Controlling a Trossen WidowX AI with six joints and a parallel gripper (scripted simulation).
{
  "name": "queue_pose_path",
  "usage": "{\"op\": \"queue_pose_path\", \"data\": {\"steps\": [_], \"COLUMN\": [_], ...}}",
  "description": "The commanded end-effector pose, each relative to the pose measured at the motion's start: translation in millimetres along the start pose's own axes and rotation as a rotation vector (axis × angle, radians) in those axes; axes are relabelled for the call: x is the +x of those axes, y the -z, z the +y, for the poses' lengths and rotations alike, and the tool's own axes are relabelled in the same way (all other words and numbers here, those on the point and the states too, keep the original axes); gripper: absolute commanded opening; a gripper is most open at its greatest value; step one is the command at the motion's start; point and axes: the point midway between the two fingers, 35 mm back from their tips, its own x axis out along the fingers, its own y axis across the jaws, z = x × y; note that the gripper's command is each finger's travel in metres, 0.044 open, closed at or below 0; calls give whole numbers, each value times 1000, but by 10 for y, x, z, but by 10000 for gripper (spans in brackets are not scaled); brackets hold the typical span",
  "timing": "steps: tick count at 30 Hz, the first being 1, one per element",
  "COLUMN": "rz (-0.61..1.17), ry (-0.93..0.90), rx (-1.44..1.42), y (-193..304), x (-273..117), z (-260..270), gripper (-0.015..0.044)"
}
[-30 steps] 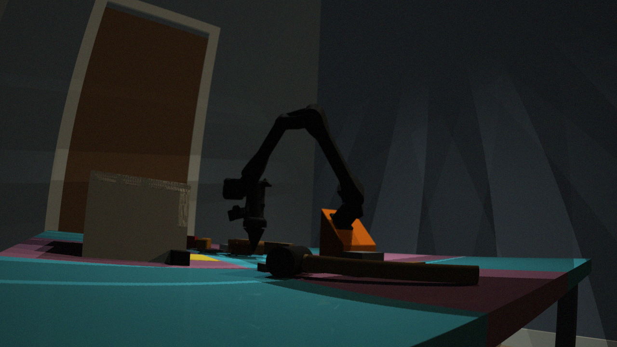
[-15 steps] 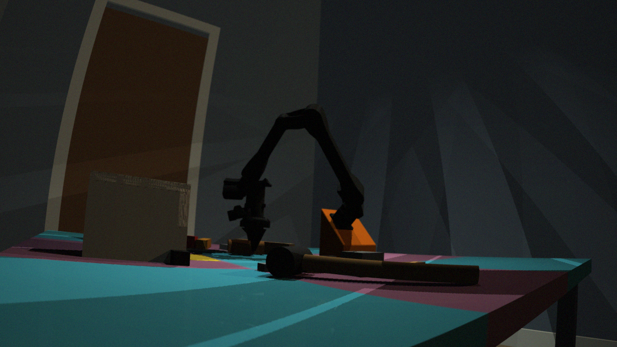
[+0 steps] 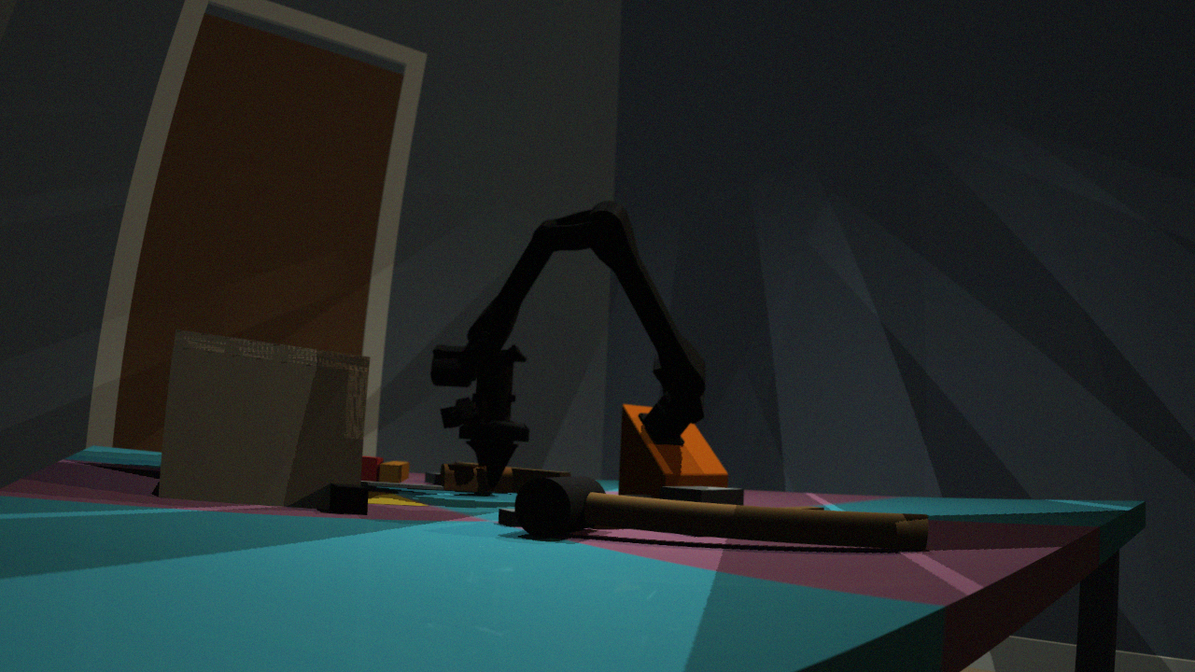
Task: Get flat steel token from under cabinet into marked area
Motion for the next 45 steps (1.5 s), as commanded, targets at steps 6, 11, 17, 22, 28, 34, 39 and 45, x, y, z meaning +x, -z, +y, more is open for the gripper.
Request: {"op": "queue_pose_path", "data": {"steps": [6,11,17,22,28,34,39,45], "rz": [-2,-2,-2,-2,-2,-2,-2,-2], "ry": [0,0,0,0,0,0,0,0], "rx": [-78,-117,-166,-206,-254,-302,-342,-345], "y": [-7,-7,-8,-8,-8,-8,-8,-43], "x": [-5,-5,-5,-5,-5,-5,-5,-5], "z": [1,2,3,4,5,7,9,19], "gripper": [0,0,0,0,0,0,0,0]}}
